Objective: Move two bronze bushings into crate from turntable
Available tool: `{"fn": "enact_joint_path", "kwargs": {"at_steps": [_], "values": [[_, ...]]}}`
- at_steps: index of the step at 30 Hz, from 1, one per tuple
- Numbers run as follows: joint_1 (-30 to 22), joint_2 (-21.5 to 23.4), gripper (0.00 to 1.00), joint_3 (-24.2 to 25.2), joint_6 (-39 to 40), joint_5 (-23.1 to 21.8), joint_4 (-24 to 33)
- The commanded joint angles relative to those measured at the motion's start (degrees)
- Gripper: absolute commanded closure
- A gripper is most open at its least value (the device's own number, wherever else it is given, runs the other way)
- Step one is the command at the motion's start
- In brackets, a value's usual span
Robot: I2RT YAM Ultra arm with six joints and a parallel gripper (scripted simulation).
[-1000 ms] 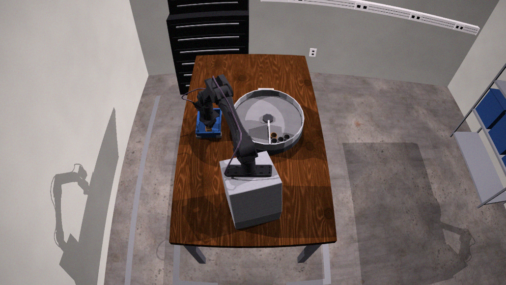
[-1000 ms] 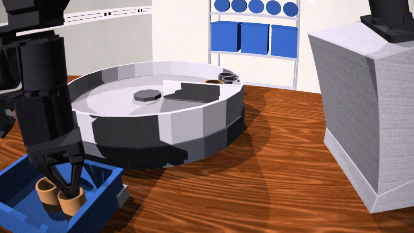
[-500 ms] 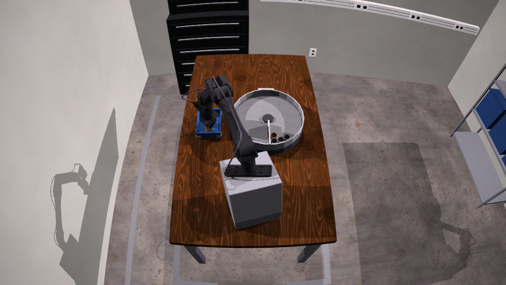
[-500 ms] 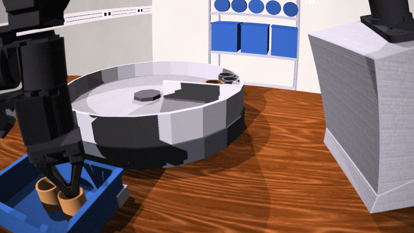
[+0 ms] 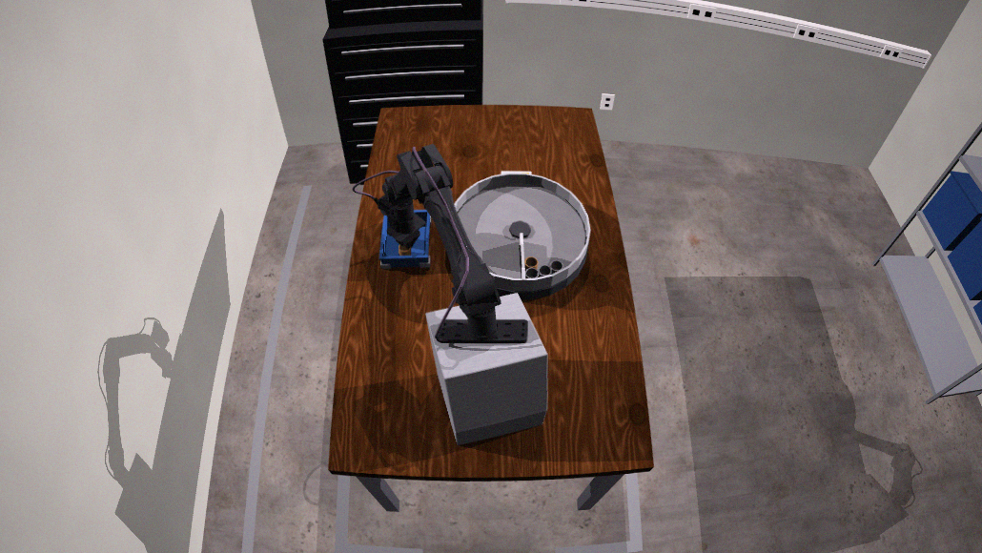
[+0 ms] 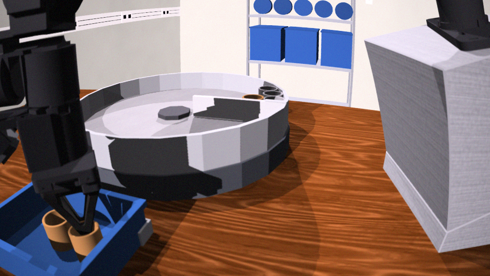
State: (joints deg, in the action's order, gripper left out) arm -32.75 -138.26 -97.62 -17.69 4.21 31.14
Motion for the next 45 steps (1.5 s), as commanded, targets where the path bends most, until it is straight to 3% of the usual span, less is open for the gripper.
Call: {"fn": "enact_joint_path", "kwargs": {"at_steps": [1,45], "values": [[0.29,1.92,1.00,-0.42,-0.64,-0.06,0.90],[0.44,2.08,1.00,-1.47,-0.68,-0.09,1.08]]}}
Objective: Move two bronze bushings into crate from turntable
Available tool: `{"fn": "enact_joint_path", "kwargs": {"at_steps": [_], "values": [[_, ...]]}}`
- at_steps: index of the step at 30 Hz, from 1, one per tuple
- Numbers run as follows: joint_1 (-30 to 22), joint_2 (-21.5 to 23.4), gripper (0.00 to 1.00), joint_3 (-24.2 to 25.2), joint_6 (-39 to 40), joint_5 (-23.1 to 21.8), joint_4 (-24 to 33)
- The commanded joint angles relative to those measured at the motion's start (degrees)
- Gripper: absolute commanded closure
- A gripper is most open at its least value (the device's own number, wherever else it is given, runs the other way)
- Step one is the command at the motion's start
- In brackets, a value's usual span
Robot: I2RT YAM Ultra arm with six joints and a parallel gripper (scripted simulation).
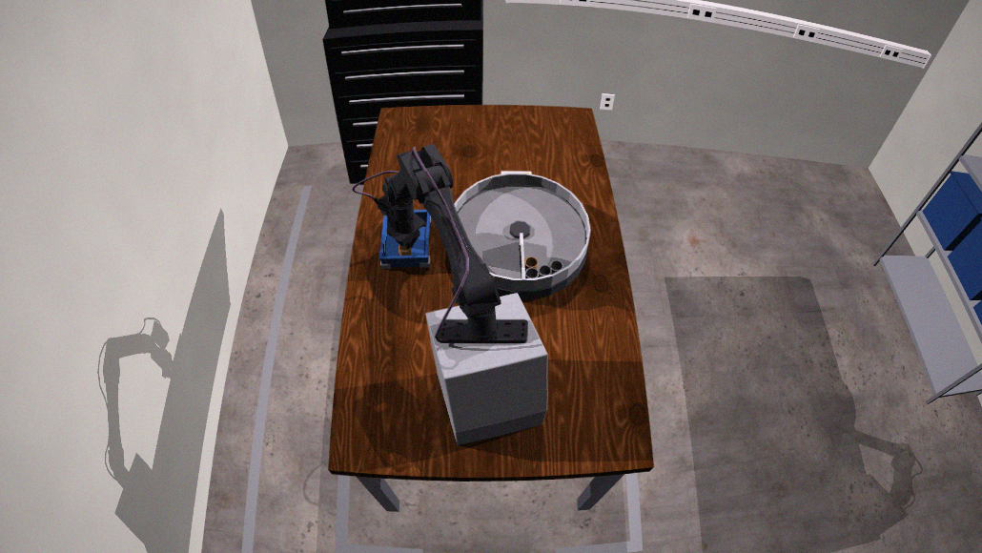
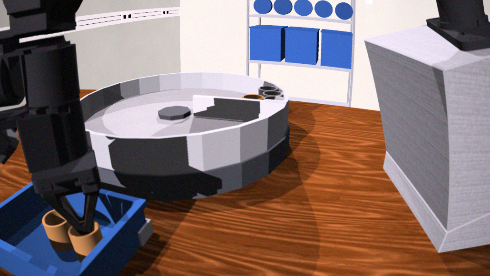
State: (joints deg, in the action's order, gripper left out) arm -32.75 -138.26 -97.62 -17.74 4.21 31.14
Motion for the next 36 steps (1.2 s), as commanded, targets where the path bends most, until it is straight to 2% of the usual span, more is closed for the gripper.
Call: {"fn": "enact_joint_path", "kwargs": {"at_steps": [1,16,17,36], "values": [[0.44,2.08,1.00,-1.47,-0.63,-0.09,1.08],[0.44,2.08,1.00,-1.47,-0.63,-0.09,1.08],[0.44,2.08,0.84,-1.47,-0.63,-0.09,1.08],[0.29,2.11,0.84,-1.46,-0.63,0.12,0.73]]}}
